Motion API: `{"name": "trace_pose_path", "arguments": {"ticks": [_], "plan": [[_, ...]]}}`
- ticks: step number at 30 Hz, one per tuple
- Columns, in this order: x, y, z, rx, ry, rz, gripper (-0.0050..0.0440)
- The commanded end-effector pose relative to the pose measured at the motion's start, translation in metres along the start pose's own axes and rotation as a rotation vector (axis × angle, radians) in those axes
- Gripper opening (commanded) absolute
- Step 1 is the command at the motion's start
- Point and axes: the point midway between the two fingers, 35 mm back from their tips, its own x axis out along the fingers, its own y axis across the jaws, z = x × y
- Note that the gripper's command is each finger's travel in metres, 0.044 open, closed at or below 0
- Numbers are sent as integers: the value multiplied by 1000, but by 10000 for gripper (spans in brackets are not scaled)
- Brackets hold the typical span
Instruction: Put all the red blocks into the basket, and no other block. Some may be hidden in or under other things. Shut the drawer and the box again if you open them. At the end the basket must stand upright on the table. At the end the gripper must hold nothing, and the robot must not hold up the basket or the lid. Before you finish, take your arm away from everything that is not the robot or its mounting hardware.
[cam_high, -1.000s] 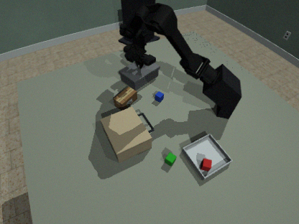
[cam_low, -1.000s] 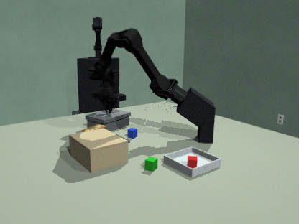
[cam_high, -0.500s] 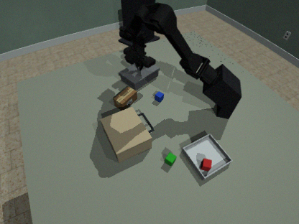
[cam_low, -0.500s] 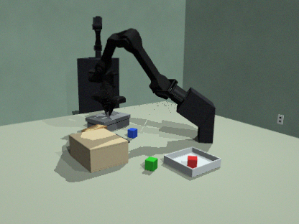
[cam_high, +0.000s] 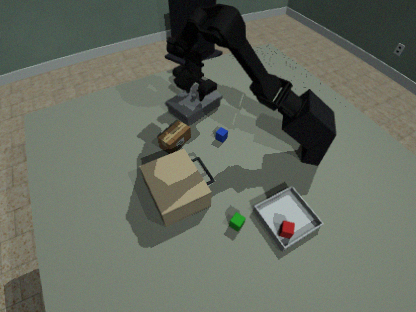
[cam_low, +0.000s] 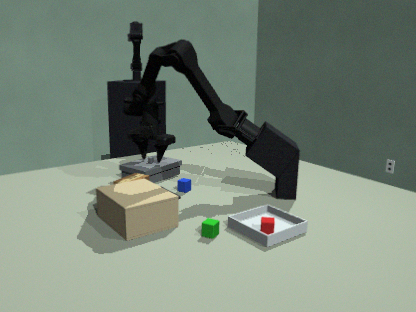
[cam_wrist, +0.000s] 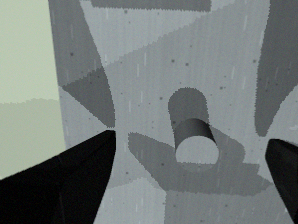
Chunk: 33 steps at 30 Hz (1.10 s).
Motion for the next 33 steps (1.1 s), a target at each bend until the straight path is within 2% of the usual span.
{"name": "trace_pose_path", "arguments": {"ticks": [1, 2, 12, 20, 21, 23, 29, 31, 33], "plan": [[-11, -1, 0, -3, 0, -6, 440], [-11, -1, 0, -3, 0, -6, 440], [-76, -1, 0, -3, 0, -6, 440], [-76, -1, 0, -3, 0, -6, 440], [-76, 4, 9, 64, 0, -6, 440], [-76, 8, 29, -41, 0, -6, 440], [-75, 26, 82, -61, 1, -6, 440], [-75, 26, 82, -61, 1, -6, 440], [-75, 34, 100, -80, 1, -6, 440]]}}
